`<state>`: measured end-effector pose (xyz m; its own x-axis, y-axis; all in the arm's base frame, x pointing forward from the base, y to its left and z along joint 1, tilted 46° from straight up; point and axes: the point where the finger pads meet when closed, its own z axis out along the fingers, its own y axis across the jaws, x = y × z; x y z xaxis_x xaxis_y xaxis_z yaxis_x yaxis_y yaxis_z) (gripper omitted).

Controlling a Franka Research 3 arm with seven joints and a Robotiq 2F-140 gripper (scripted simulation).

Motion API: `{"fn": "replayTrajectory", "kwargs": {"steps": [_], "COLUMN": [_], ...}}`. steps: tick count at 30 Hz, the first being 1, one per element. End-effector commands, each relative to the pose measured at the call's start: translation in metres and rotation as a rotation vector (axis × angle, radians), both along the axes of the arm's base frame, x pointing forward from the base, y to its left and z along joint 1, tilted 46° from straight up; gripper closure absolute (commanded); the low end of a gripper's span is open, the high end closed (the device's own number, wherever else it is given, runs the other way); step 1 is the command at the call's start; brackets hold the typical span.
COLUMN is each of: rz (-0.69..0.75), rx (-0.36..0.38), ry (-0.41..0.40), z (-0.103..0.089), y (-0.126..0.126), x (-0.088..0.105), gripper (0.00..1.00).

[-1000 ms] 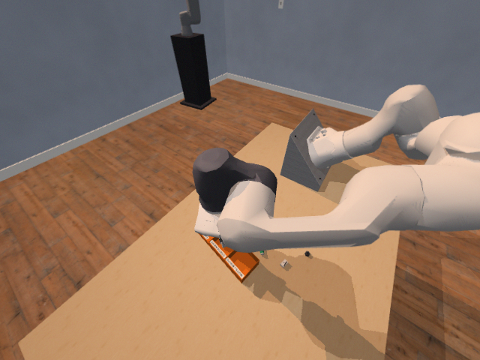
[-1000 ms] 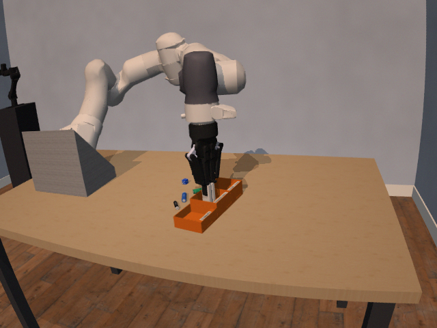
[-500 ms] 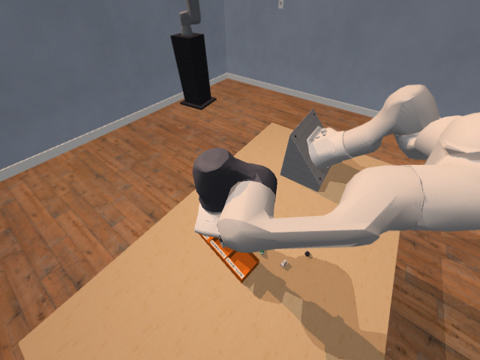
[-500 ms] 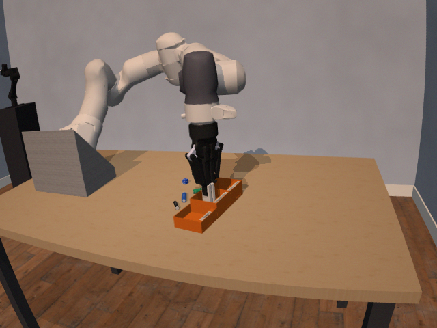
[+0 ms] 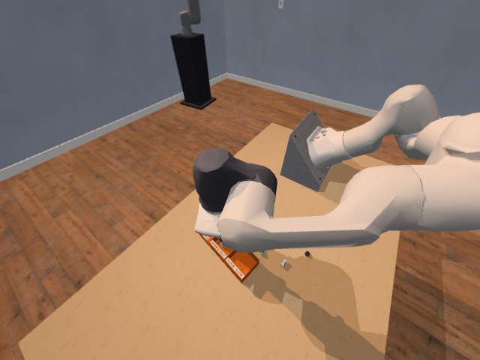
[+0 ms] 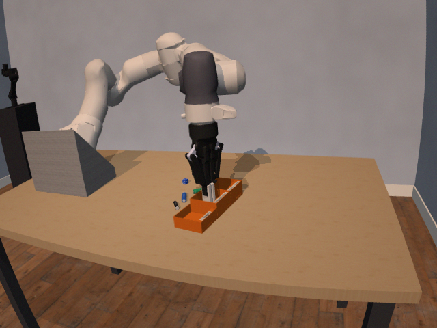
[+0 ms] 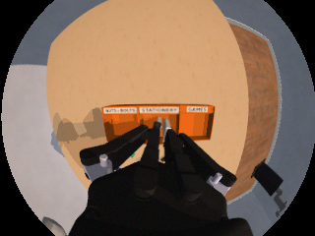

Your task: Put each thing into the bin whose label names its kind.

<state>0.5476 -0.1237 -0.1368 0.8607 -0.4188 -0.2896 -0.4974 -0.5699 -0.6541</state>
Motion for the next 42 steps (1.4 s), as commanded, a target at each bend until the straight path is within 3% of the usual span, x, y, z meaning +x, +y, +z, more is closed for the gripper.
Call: {"fn": "replayTrajectory", "kwargs": {"steps": [1, 30, 42], "rz": [-0.003, -0.003, -0.003], "rx": [0.0, 0.0, 0.0], "ry": [-0.001, -0.001, -0.001], "z": [-0.001, 0.02, 0.041], "y": [0.0, -0.021, -0.042], "x": [0.001, -0.003, -0.006], "gripper": [0.95, 0.95, 0.95]}}
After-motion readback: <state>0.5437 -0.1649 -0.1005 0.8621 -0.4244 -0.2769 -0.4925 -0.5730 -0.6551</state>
